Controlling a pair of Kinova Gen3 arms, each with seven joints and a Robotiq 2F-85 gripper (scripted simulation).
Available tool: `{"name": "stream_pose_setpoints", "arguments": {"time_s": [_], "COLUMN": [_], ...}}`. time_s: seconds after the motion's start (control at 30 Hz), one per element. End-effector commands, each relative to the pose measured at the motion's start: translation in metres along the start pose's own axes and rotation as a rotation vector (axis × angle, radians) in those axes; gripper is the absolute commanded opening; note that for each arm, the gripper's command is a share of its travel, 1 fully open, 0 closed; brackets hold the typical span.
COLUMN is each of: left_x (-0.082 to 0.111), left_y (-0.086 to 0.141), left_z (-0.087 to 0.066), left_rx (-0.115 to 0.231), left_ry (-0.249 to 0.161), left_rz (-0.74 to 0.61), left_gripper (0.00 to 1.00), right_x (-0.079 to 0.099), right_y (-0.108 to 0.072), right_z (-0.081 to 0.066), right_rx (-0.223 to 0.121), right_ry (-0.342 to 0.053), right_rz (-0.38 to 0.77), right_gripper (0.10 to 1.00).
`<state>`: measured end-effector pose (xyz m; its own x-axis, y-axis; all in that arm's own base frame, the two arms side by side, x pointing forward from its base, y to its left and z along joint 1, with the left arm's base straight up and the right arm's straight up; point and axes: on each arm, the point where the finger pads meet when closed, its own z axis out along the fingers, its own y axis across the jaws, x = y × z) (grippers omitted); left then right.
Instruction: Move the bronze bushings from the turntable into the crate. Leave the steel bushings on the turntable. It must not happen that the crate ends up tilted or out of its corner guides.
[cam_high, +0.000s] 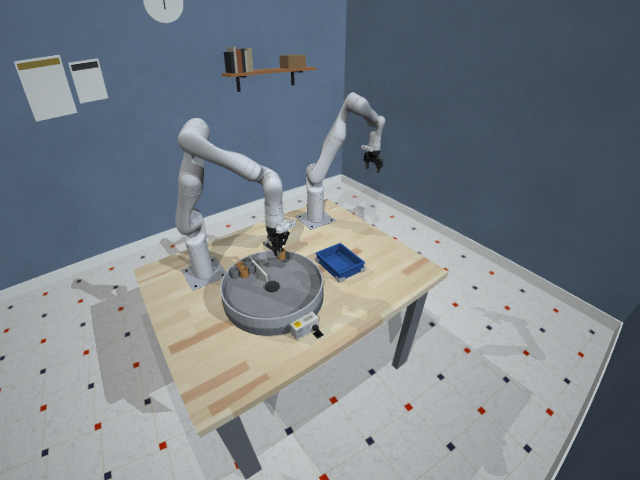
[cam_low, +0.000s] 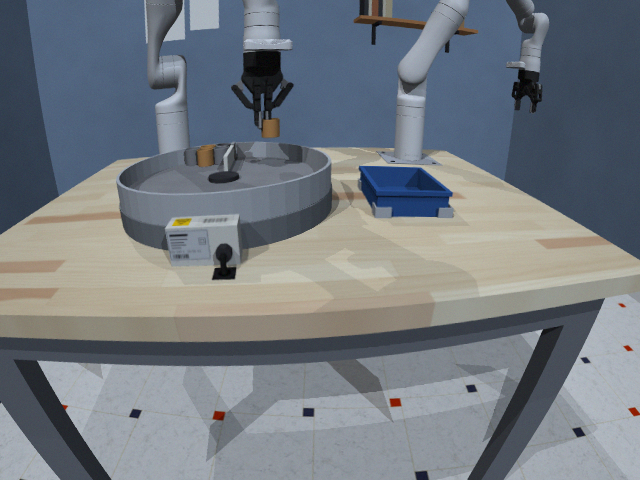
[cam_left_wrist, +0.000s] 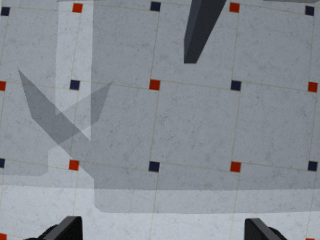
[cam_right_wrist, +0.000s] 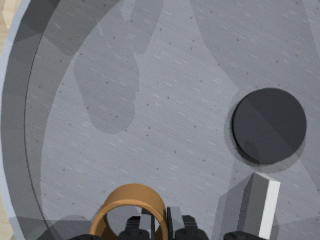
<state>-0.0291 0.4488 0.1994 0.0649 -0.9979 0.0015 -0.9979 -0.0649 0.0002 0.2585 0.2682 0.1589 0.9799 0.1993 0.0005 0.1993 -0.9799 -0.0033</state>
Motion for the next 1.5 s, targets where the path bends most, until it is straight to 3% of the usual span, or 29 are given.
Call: {"name": "stream_pose_setpoints", "arguments": {"time_s": [0.0,0.4,0.47,0.93,1.47], "left_x": [0.000,0.000,0.000,0.000,0.000], "left_y": [0.000,0.000,0.000,0.000,0.000], "left_z": [-0.001,-0.001,-0.001,-0.001,-0.001], "left_rx": [0.000,0.000,0.000,0.000,0.000], "left_ry": [-0.002,-0.002,-0.002,-0.002,-0.002], "left_rz": [0.000,0.000,0.000,0.000,0.000], "left_gripper": [1.000,1.000,1.000,1.000,1.000], "right_x": [0.010,0.048,0.048,0.086,0.112], "right_y": [-0.018,-0.088,-0.088,-0.158,-0.207], "right_z": [0.000,0.000,0.000,0.000,0.000], "right_rx": [-0.002,-0.002,-0.002,-0.002,-0.002], "right_ry": [0.001,0.001,0.001,0.001,0.001], "right_rz": [0.000,0.000,0.000,0.000,0.000], "right_gripper": [0.099,0.099,0.099,0.099,0.099]}}
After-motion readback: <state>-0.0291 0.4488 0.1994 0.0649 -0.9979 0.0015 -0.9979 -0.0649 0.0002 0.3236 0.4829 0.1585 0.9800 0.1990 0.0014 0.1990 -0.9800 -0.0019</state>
